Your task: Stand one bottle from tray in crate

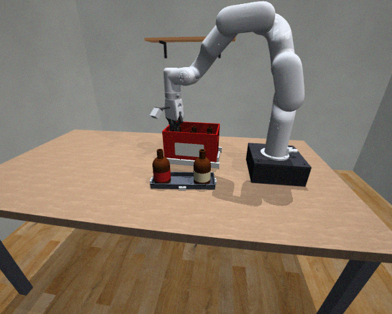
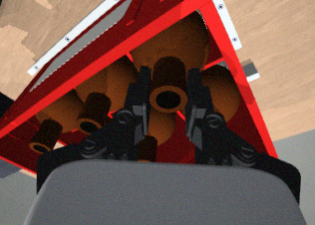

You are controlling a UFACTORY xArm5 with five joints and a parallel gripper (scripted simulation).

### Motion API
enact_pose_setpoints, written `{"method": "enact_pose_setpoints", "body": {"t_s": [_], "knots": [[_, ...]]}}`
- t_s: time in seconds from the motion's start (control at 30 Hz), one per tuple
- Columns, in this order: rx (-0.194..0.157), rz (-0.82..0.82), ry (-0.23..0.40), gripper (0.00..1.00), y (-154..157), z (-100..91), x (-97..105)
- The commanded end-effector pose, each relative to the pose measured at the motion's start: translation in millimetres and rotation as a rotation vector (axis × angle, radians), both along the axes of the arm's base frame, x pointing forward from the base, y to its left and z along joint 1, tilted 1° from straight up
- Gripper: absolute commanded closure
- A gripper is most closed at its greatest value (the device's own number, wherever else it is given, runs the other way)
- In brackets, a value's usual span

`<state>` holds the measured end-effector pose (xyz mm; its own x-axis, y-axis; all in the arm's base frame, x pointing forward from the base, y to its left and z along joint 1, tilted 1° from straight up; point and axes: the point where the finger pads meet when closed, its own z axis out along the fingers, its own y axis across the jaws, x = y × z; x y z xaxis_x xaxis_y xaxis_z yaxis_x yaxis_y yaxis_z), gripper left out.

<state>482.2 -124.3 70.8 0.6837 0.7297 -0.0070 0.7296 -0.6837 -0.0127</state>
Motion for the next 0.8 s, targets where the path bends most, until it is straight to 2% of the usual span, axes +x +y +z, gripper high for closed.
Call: {"method": "enact_pose_setpoints", "body": {"t_s": [0.0, 0.77], "knots": [[-0.001, 0.0, -0.004, 1.0, -0.4, 0.6, 1.4], [-0.001, 0.0, -0.004, 1.0, -0.4, -9.1, 1.3]]}}
